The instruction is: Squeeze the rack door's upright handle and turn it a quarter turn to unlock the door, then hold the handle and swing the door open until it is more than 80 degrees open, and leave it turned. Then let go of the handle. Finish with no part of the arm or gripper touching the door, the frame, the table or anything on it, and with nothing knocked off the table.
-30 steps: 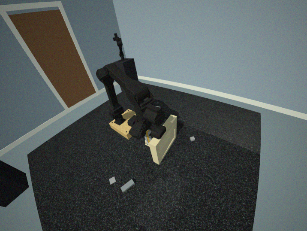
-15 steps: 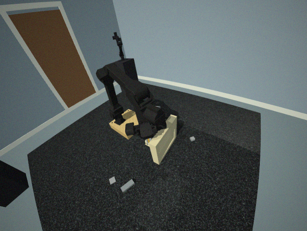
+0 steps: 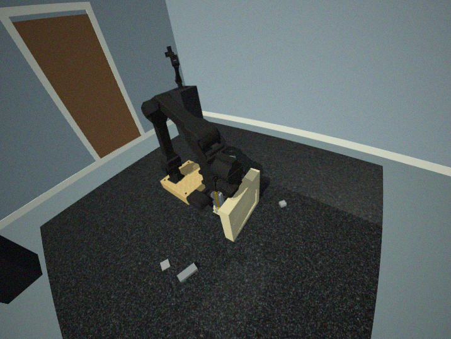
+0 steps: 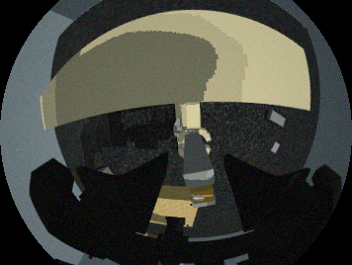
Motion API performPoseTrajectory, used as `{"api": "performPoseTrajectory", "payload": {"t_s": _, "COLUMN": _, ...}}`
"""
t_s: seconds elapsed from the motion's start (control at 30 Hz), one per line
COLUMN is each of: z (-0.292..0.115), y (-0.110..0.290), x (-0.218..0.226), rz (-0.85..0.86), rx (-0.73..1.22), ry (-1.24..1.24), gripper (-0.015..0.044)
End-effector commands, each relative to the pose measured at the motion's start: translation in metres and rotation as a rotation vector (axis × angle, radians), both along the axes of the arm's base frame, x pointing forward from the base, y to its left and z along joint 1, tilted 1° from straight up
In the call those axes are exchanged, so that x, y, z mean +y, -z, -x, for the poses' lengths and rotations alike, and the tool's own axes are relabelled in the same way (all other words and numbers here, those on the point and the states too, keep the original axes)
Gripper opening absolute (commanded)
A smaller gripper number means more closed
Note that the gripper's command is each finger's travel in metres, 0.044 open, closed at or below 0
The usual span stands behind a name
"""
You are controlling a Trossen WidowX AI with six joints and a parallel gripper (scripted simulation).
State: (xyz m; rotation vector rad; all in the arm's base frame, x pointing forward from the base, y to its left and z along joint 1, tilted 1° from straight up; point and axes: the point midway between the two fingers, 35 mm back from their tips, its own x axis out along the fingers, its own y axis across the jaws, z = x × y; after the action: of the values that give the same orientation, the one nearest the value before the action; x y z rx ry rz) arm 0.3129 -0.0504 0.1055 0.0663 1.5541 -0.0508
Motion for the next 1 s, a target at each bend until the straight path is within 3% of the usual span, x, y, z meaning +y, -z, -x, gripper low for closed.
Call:
{"api": "performPoseTrajectory", "payload": {"t_s": 0.0, "z": -0.0005, "y": 0.0001, "x": 0.0005, "rz": -0.001, "rx": -0.004, "ry": -0.178, "gripper": 0.0296}}
{"api": "performPoseTrajectory", "payload": {"t_s": 0.97, "z": -0.0005, "y": 0.0002, "x": 0.0006, "rz": 0.025, "rx": -0.019, "ry": -1.615, "gripper": 0.0296}}
